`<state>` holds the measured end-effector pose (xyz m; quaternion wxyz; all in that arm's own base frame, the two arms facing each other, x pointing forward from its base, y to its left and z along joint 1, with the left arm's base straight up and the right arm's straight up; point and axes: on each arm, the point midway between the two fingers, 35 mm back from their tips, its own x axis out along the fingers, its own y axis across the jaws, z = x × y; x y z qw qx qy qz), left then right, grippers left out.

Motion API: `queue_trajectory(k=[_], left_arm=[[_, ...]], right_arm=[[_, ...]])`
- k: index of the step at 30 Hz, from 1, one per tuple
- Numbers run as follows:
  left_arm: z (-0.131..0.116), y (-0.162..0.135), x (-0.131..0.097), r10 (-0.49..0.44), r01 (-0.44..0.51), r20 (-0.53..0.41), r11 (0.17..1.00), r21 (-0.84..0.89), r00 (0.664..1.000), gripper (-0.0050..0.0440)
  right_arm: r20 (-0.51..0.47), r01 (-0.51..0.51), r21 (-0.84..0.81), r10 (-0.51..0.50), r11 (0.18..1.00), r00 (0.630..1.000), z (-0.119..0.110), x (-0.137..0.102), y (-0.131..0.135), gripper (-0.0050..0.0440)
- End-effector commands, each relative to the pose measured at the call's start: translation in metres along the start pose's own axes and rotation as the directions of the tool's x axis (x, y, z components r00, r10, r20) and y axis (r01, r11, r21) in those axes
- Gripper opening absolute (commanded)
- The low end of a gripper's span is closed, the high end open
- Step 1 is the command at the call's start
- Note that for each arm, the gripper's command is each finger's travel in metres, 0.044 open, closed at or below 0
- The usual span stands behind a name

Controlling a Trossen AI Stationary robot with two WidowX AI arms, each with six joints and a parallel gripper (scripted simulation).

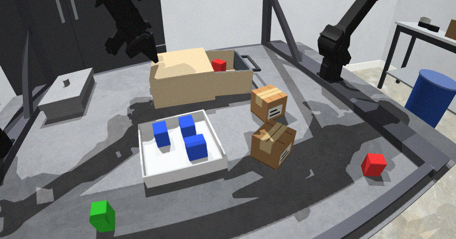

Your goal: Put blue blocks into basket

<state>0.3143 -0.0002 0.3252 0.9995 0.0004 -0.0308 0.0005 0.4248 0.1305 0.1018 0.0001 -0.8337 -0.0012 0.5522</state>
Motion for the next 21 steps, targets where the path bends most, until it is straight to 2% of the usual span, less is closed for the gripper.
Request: queue_trajectory(k=[1, 4, 6, 8, 21], left_arm=[[0.015, 0.0, -0.002, 0.002, -0.002, 0.037, 1.0, 0.002, 0.999, 0.0175], [0.015, 0.0, -0.002, 0.002, -0.002, 0.037, 1.0, 0.002, 0.999, 0.0175], [0.015, 0.0, -0.002, 0.002, -0.002, 0.037, 1.0, 0.002, 0.999, 0.0175], [0.015, 0.0, -0.002, 0.002, -0.002, 0.037, 1.0, 0.002, 0.999, 0.0175], [0.015, 0.0, -0.002, 0.002, -0.002, 0.037, 1.0, 0.002, 0.999, 0.0175]], right_arm=[[0.012, 0.0, -0.004, 0.0, 1.0, 1.0, 0.004, 0.007, 0.0, -0.005], [0.033, -0.005, -0.007, 0.005, 1.0, 0.999, 0.014, 0.024, 0.001, -0.005], [0.042, -0.007, -0.008, 0.007, 1.0, 0.999, 0.01, 0.017, 0.0, -0.005], [0.056, -0.011, -0.01, 0.012, 1.0, 0.998, 0.016, 0.026, 0.001, -0.005], [0.128, -0.028, -0.021, 0.031, 0.999, 0.991, 0.036, 0.044, 0.005, -0.005]])
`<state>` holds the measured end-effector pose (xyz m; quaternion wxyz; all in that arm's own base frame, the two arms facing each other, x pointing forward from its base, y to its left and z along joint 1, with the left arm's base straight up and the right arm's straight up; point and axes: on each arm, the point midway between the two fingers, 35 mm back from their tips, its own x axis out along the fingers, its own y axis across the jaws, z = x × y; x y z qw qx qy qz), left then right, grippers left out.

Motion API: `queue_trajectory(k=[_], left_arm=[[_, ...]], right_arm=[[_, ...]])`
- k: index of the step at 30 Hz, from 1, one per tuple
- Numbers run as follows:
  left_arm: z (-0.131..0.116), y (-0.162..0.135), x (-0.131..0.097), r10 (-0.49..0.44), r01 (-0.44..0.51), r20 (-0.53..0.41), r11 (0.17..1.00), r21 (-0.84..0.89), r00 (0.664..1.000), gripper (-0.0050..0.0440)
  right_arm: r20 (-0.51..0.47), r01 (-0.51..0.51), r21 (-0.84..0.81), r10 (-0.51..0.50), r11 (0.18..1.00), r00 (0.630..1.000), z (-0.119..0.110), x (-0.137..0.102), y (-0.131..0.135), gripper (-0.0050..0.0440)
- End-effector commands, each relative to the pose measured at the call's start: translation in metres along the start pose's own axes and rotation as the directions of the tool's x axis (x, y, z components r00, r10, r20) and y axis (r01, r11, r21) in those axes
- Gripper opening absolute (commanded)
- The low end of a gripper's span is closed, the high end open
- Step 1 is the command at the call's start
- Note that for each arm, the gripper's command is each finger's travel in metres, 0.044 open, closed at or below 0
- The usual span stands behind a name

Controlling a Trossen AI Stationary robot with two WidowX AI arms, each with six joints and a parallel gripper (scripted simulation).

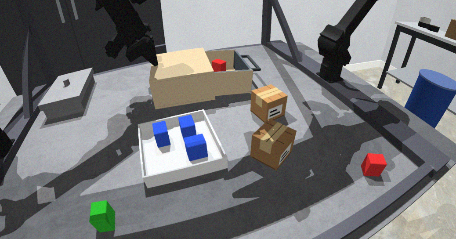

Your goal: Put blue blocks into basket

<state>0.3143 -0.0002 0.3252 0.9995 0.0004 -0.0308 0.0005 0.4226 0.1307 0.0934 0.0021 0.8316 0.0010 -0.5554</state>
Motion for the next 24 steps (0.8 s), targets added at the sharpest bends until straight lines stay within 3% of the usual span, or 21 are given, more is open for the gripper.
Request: queue_trajectory(k=[1, 12, 13, 24], left_arm=[[0.0151, 0.0002, -0.0024, 0.002, -0.002, 0.037, 1.0, 0.002, 0.999, 0.0175], [0.0151, 0.0002, -0.0024, 0.002, -0.002, 0.037, 1.0, 0.002, 0.999, 0.0175], [0.0151, 0.0002, -0.0024, 0.002, -0.002, 0.037, 1.0, 0.002, 0.999, 0.0144], [0.0151, 0.0002, -0.0024, 0.002, -0.002, 0.037, 1.0, 0.002, 0.999, 0.0144]], right_arm=[[0.12, -0.026, -0.017, 0.028, 1.0, 0.992, 0.0302, 0.0371, 0.0044, -0.005], [0.12, -0.026, -0.017, 0.028, 1.0, 0.992, 0.0301, 0.037, 0.0045, -0.005], [0.12, -0.027, -0.018, 0.029, 0.999, 0.992, 0.0296, 0.0371, 0.0059, -0.005], [0.12, -0.027, -0.018, 0.029, 0.999, 0.992, 0.0296, 0.0371, 0.0059, -0.005]])
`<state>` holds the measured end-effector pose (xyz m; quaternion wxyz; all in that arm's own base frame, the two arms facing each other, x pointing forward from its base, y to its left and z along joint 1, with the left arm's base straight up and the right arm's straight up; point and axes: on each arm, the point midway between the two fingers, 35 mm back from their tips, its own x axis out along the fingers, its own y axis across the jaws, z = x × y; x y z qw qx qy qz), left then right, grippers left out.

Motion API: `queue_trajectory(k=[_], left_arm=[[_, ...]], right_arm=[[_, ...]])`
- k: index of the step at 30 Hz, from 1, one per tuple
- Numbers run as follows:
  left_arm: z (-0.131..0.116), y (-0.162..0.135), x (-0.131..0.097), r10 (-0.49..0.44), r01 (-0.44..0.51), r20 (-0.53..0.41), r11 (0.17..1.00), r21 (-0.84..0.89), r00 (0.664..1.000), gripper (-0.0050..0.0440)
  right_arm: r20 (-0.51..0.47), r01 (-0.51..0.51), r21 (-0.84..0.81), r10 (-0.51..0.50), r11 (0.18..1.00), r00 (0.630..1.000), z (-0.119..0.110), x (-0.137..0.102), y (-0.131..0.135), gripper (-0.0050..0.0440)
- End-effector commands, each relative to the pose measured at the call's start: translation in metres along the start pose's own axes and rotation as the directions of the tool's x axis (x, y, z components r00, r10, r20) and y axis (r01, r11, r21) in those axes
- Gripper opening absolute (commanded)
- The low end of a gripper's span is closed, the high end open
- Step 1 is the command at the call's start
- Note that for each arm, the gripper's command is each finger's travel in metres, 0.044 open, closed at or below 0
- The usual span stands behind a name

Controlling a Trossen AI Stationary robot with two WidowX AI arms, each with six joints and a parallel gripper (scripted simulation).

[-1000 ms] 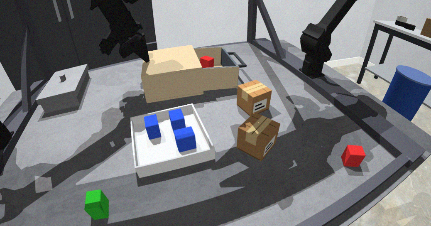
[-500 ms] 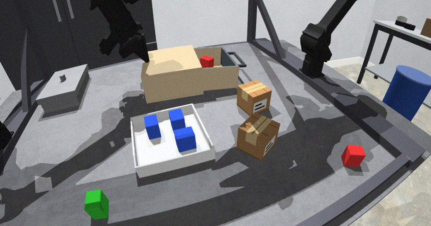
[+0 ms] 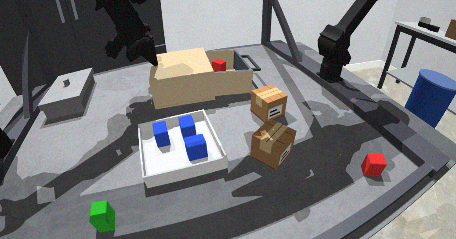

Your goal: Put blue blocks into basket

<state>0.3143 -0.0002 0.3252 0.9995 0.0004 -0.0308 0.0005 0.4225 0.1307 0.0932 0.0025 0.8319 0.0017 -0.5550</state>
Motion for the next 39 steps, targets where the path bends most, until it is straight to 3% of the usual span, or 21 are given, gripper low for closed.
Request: queue_trajectory(k=[1, 5, 10, 16, 22, 33, 35, 36, 37, 39], left_arm=[[0.015, 0.0, -0.002, 0.002, -0.002, 0.037, 1.0, 0.002, 0.999, 0.0144], [0.015, 0.0, -0.002, 0.002, -0.002, 0.037, 1.0, 0.002, 0.999, 0.0144], [-0.013, -0.015, 0.009, -0.047, 0.026, -0.115, 0.985, -0.171, 0.992, 0.0144], [-0.048, -0.033, 0.013, -0.098, -0.034, -0.313, 0.919, -0.393, 0.945, 0.0144], [-0.059, -0.039, 0.013, -0.112, -0.07, -0.37, 0.893, -0.445, 0.922, 0.0144], [-0.116, -0.071, -0.005, -0.17, -0.399, -0.676, 0.696, -0.597, 0.717, 0.0144], [-0.116, -0.071, -0.005, -0.17, -0.399, -0.676, 0.696, -0.597, 0.717, 0.0144], [-0.12, -0.073, -0.008, -0.172, -0.432, -0.699, 0.678, -0.595, 0.694, 0.0144], [-0.119, -0.071, -0.008, -0.169, -0.423, -0.691, 0.682, -0.596, 0.703, 0.0144], [-0.125, -0.075, -0.011, -0.173, -0.463, -0.72, 0.661, -0.59, 0.672, 0.0144]], right_arm=[[0.121, -0.028, -0.016, 0.029, 0.999, 0.992, 0.03, 0.037, 0.006, -0.005], [0.121, -0.028, -0.016, 0.029, 0.999, 0.992, 0.03, 0.037, 0.006, -0.005], [0.121, -0.028, -0.016, 0.029, 0.999, 0.992, 0.03, 0.037, 0.006, -0.005], [0.121, -0.028, -0.016, 0.029, 0.999, 0.992, 0.03, 0.037, 0.006, -0.005], [0.121, -0.028, -0.016, 0.029, 0.999, 0.992, 0.03, 0.037, 0.006, -0.005], [0.121, -0.028, -0.016, 0.029, 0.999, 0.992, 0.03, 0.037, 0.006, -0.005], [0.121, -0.028, -0.016, 0.029, 0.999, 0.992, 0.03, 0.037, 0.006, -0.005], [0.121, -0.028, -0.016, 0.029, 0.999, 0.992, 0.03, 0.037, 0.006, -0.005], [0.121, -0.028, -0.016, 0.029, 0.999, 0.992, 0.03, 0.037, 0.006, -0.005], [0.121, -0.028, -0.016, 0.029, 0.999, 0.992, 0.03, 0.037, 0.006, -0.005]])
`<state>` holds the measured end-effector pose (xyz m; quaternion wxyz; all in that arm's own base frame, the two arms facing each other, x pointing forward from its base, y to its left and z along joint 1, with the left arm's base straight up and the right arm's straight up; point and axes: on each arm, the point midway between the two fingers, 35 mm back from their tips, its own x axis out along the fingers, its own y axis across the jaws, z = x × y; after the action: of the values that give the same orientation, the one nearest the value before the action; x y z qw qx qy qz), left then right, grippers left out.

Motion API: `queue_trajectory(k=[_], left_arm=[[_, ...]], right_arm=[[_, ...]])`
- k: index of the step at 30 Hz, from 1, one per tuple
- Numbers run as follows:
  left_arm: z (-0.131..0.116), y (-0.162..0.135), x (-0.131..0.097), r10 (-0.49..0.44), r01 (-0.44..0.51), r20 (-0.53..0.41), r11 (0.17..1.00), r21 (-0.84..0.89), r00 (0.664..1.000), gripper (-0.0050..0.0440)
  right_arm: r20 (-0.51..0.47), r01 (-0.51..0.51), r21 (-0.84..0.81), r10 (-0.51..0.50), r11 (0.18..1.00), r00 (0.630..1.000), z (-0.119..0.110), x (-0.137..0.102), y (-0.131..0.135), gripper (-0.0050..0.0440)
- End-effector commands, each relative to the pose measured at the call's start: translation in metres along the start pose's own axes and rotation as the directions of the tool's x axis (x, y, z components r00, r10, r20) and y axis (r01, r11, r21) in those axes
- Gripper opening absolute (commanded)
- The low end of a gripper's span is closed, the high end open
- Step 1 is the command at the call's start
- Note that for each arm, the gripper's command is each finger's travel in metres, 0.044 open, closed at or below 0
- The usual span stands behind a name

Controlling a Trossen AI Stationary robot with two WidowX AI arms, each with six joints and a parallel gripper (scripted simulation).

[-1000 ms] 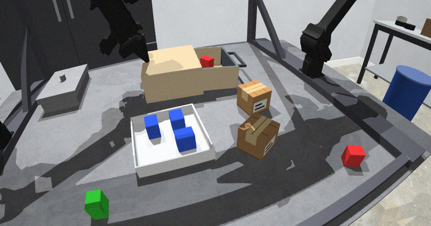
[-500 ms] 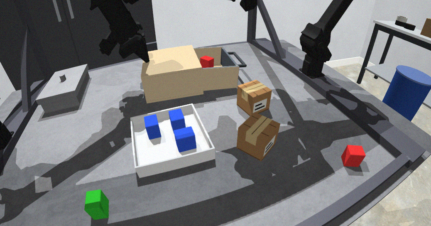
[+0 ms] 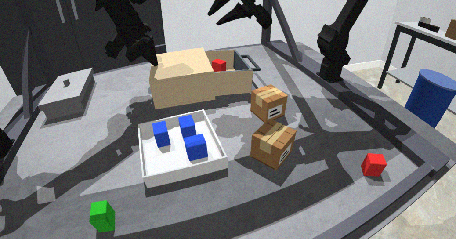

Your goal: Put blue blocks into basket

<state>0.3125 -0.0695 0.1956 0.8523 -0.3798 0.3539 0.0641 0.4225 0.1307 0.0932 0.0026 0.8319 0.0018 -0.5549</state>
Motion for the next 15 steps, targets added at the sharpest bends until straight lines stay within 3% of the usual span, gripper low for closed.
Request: queue_trajectory(k=[1, 6, 11, 15], left_arm=[[-0.011, -0.004, 0.0, 0.049, -0.056, -0.071, 0.993, -0.103, 0.996, 0.0144], [-0.036, 0.009, 0.001, 0.17, -0.212, -0.183, 0.946, -0.244, 0.968, 0.0144], [-0.058, 0.02, -0.002, 0.282, -0.369, -0.277, 0.863, -0.346, 0.919, 0.0144], [-0.061, 0.023, -0.003, 0.298, -0.39, -0.286, 0.848, -0.36, 0.911, 0.0144]], right_arm=[[0.121, -0.028, -0.016, 0.029, 0.999, 0.992, 0.03, 0.037, 0.006, -0.005], [0.121, -0.028, -0.016, 0.029, 0.999, 0.992, 0.03, 0.037, 0.006, -0.005], [0.121, -0.028, -0.016, 0.029, 0.999, 0.992, 0.03, 0.037, 0.006, -0.005], [0.121, -0.028, -0.016, 0.029, 0.999, 0.992, 0.03, 0.037, 0.006, -0.005]])
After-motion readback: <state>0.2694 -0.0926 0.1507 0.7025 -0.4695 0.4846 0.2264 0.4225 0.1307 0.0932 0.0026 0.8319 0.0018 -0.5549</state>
